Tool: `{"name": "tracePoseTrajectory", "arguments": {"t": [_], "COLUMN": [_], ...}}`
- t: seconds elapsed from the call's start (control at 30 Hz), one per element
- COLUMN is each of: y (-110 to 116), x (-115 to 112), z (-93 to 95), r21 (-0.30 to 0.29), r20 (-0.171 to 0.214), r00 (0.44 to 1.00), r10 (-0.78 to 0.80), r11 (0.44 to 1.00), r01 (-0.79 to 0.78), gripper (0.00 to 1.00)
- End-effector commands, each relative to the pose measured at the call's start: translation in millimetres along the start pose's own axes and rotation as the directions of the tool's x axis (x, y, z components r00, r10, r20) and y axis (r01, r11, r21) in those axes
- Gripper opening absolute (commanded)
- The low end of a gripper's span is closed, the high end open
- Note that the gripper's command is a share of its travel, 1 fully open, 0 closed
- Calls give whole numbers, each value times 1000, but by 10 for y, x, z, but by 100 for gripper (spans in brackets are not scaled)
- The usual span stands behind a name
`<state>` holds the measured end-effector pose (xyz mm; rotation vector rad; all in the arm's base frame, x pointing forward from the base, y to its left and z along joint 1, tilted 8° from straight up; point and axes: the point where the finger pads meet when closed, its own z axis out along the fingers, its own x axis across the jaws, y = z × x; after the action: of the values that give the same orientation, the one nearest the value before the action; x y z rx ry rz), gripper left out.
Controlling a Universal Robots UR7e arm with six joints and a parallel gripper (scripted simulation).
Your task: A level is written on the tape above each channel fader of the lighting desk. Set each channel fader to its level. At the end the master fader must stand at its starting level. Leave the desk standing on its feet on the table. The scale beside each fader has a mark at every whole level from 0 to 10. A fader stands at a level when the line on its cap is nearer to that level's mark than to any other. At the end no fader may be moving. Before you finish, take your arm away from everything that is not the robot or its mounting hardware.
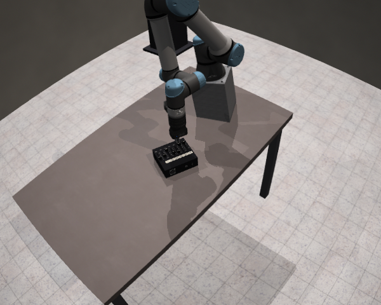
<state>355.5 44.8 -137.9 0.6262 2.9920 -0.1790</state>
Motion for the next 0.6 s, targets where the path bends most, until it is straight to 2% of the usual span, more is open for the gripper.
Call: {"name": "tracePoseTrajectory", "arguments": {"t": [0.0,0.57], "y": [9,84], "x": [-3,-3], "z": [-3,-3], "r21": [0,0], "r20": [1,1], "r00": [1000,1000], "r10": [0,0], "r11": [1000,1000], "r01": [0,0], "gripper": [0,0]}}
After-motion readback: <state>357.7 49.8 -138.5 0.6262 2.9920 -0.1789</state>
